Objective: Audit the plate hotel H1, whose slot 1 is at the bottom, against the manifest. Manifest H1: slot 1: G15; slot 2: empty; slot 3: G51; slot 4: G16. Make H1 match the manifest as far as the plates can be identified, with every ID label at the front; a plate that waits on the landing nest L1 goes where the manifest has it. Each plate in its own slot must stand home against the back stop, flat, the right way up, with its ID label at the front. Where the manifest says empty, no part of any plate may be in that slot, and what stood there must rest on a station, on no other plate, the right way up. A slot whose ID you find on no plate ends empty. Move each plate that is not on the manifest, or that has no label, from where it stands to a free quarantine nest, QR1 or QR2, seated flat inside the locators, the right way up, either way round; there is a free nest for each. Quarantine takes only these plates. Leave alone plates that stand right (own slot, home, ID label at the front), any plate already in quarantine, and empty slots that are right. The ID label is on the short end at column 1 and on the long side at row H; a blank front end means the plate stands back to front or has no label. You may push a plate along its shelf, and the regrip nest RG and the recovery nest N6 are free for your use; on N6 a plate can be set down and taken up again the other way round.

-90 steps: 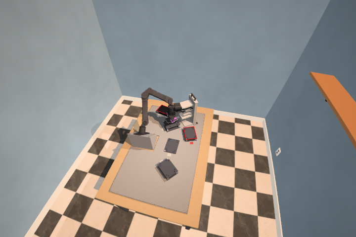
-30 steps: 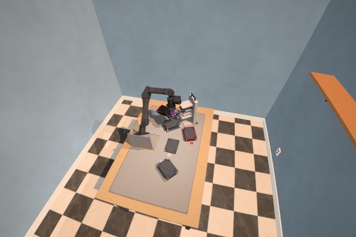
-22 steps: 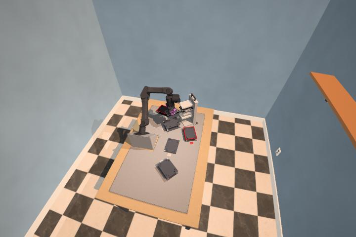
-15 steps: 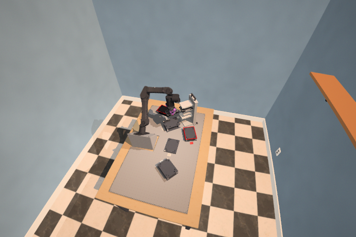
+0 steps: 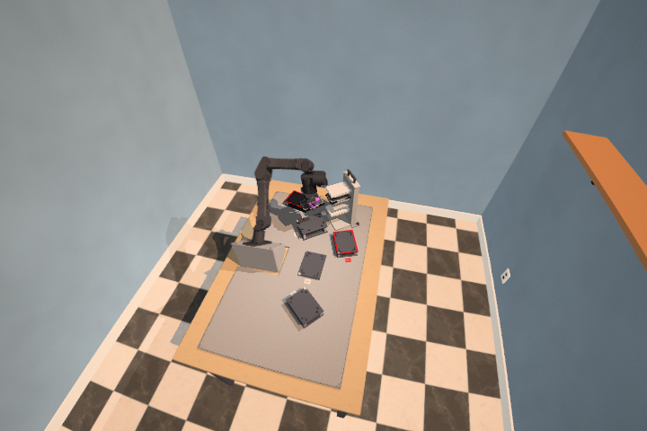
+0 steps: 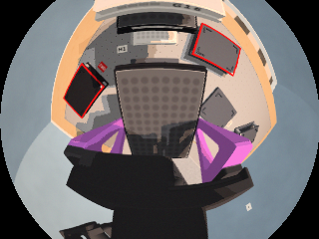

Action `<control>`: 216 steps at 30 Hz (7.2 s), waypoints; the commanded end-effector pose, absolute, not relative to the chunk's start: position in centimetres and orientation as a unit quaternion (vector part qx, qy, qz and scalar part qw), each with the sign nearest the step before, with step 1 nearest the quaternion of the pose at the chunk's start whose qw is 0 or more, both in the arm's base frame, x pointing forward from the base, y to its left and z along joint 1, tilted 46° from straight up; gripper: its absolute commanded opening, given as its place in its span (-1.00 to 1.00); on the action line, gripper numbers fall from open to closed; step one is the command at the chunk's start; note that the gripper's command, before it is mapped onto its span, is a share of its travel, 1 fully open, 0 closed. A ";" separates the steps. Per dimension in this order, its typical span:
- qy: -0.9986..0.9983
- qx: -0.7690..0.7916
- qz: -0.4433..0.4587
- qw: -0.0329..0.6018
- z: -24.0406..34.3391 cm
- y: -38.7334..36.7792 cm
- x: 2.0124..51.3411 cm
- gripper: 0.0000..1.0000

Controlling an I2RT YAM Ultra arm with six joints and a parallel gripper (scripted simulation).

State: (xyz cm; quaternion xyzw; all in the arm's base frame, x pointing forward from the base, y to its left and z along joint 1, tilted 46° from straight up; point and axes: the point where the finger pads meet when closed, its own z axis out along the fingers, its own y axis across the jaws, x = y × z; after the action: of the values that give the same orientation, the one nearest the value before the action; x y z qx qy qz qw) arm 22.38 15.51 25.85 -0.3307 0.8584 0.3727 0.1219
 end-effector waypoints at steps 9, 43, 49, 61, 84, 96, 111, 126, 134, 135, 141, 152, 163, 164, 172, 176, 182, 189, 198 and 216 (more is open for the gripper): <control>0.824 -0.408 0.379 0.101 25.8 14.8 24.0 0.72; 0.635 -0.666 0.322 0.225 23.1 14.0 33.6 0.72; 0.586 -0.708 0.305 0.247 22.5 13.9 35.5 0.72; 0.500 -0.772 0.274 0.281 21.6 13.6 38.7 0.72; 0.469 -0.791 0.263 0.292 19.8 13.1 44.9 0.72; 0.469 -0.791 0.263 0.292 19.8 13.1 44.9 0.72; 0.469 -0.791 0.263 0.292 19.8 13.1 44.9 0.72; 0.469 -0.791 0.263 0.292 17.8 14.9 44.7 0.72; 0.469 -0.791 0.263 0.292 16.3 16.4 44.5 0.72; 0.469 -0.791 0.263 0.292 16.1 16.6 44.5 0.72; 0.469 -0.791 0.263 0.292 15.4 17.3 44.4 0.72; 0.473 -0.788 0.264 0.293 13.9 19.1 43.6 0.72; 0.466 -0.791 0.259 0.299 12.4 21.3 43.5 0.72; 0.466 -0.791 0.259 0.299 12.2 21.5 43.4 0.72; 0.474 -0.787 0.256 0.301 11.5 21.4 43.9 0.72; 0.473 -0.788 0.254 0.303 11.6 21.4 44.0 0.72; 0.474 -0.787 0.256 0.301 11.5 21.4 43.8 0.72; 0.475 -0.786 0.259 0.298 11.5 21.3 43.5 0.72; 0.475 -0.786 0.257 0.300 11.5 21.3 43.6 0.72; 0.472 -0.788 0.254 0.303 11.8 21.3 43.7 0.72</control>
State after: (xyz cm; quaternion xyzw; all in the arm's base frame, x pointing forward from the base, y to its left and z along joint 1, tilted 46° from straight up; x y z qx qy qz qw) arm 43.05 22.48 10.39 -0.7942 0.4648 0.2659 0.2873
